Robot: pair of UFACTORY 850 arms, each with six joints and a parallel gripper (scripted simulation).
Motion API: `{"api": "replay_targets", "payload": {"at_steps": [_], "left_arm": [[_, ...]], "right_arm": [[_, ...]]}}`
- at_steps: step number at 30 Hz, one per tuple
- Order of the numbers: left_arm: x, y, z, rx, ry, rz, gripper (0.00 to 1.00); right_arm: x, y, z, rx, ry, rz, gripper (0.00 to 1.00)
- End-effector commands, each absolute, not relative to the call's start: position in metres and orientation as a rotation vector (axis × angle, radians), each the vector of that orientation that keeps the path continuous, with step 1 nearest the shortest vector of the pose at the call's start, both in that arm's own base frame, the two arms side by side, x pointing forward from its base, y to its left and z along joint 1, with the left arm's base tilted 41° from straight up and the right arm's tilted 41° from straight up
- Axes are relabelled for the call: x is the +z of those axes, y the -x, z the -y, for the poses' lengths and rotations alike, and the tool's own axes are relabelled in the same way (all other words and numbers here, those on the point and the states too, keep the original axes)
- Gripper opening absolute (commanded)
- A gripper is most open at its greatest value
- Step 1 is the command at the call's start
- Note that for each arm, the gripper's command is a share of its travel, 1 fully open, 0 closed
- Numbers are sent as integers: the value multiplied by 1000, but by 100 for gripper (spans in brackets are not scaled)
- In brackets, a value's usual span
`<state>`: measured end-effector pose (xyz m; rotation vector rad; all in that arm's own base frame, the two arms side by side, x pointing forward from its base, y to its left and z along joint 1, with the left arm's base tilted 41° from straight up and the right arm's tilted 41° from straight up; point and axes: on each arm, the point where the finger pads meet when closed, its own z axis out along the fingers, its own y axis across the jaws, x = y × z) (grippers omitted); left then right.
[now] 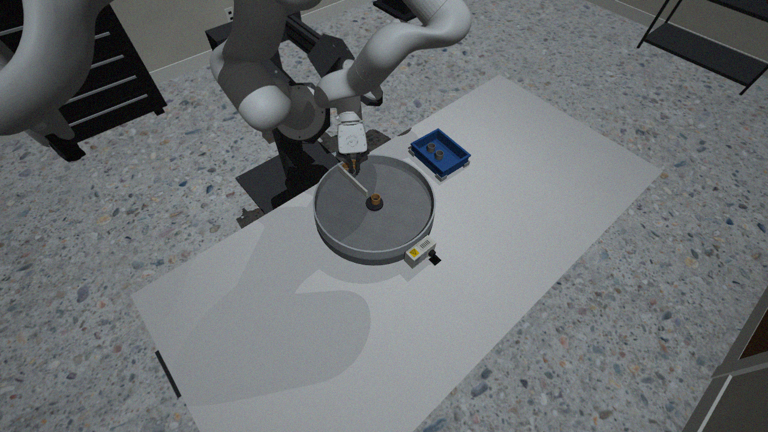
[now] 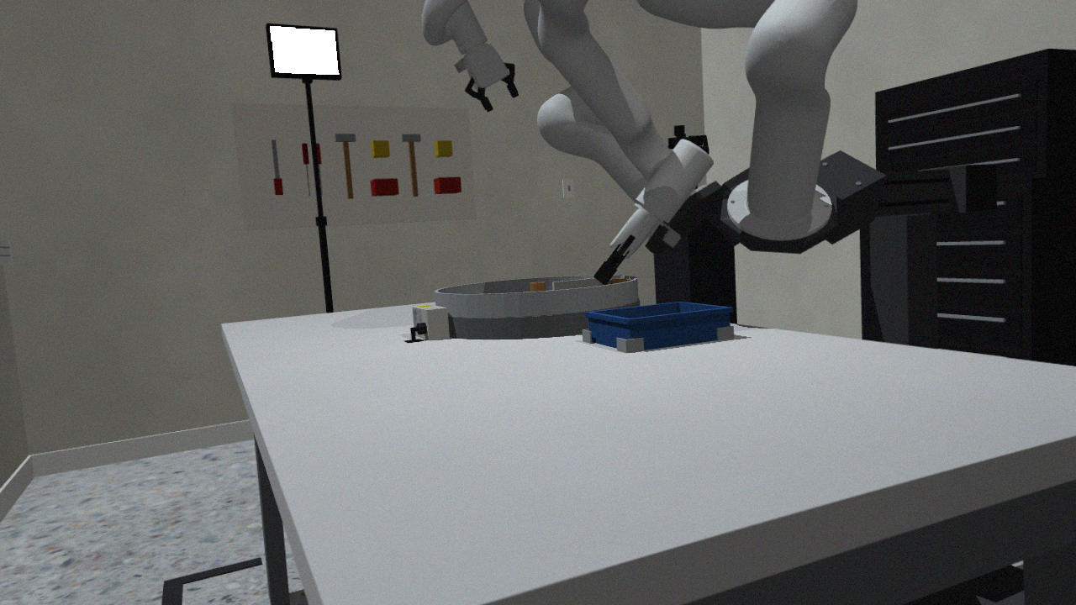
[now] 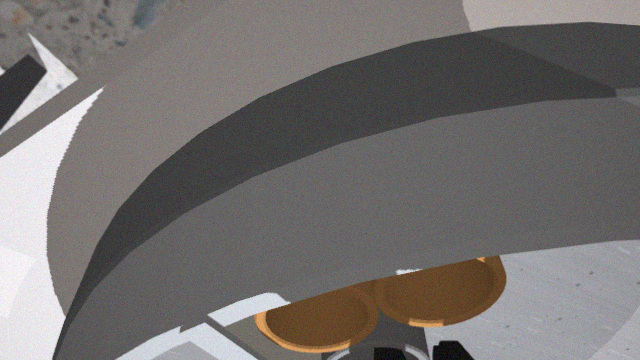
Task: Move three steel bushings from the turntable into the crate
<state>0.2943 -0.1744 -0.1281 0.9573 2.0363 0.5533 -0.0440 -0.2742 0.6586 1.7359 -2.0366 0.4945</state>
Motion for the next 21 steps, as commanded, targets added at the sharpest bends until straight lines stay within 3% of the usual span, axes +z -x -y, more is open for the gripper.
{"api": "replay_targets", "payload": {"at_steps": [1,5,6,21], "left_arm": [[-128,-295,175,552,-957,-2035,13],[-128,-295,175,552,-957,-2035,13],[-128,-295,175,552,-957,-2035,0],[-128,-295,175,552,-957,-2035,0]], "right_arm": [[659,44,274,496,-1735,2035,100],[659,44,274,496,-1735,2035,100],[659,44,274,496,-1735,2035,100],[659,44,274,496,-1735,2035,100]]}}
